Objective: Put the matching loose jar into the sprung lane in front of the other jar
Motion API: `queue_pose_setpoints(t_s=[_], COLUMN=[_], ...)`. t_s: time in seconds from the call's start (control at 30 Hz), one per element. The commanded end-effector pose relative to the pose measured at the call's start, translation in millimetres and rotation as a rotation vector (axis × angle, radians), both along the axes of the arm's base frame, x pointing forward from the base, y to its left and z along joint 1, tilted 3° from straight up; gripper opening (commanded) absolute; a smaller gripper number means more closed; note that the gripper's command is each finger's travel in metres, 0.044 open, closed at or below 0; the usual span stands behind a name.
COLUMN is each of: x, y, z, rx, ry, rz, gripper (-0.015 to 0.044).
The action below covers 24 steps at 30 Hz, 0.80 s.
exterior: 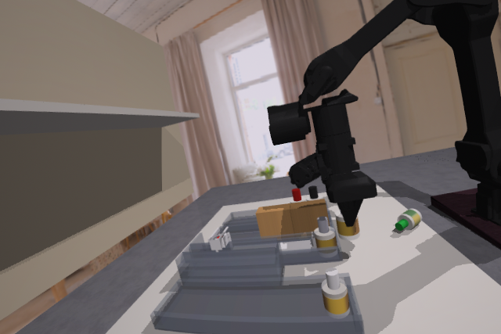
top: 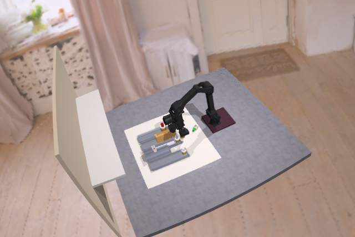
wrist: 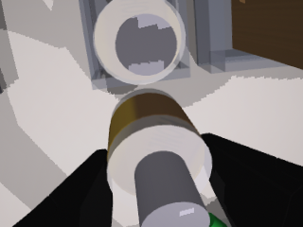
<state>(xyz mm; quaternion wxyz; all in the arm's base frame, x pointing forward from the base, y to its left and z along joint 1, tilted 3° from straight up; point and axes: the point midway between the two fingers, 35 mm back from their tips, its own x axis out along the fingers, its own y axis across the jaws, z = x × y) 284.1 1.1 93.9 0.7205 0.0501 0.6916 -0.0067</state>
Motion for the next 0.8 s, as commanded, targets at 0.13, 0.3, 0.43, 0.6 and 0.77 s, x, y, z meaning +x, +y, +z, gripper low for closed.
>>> queue_pose_setpoints(t_s=[0.13,0.3,0.43,0.6,0.77], x=[1.6,3.4,4.9,6.7,8.6], y=[0.1,0.0,-0.1,-0.2,-0.4], z=[-3.0,-2.9,-2.9,-2.8,-2.7], rx=[-0.003,-0.003,-0.003,-0.003,-0.003], ry=[0.002,0.001,0.001,0.001,0.001], rz=[-0.004,-0.004,-0.004,-0.004,-0.004], gripper=[0.0,0.0,0.0,0.0,0.0])
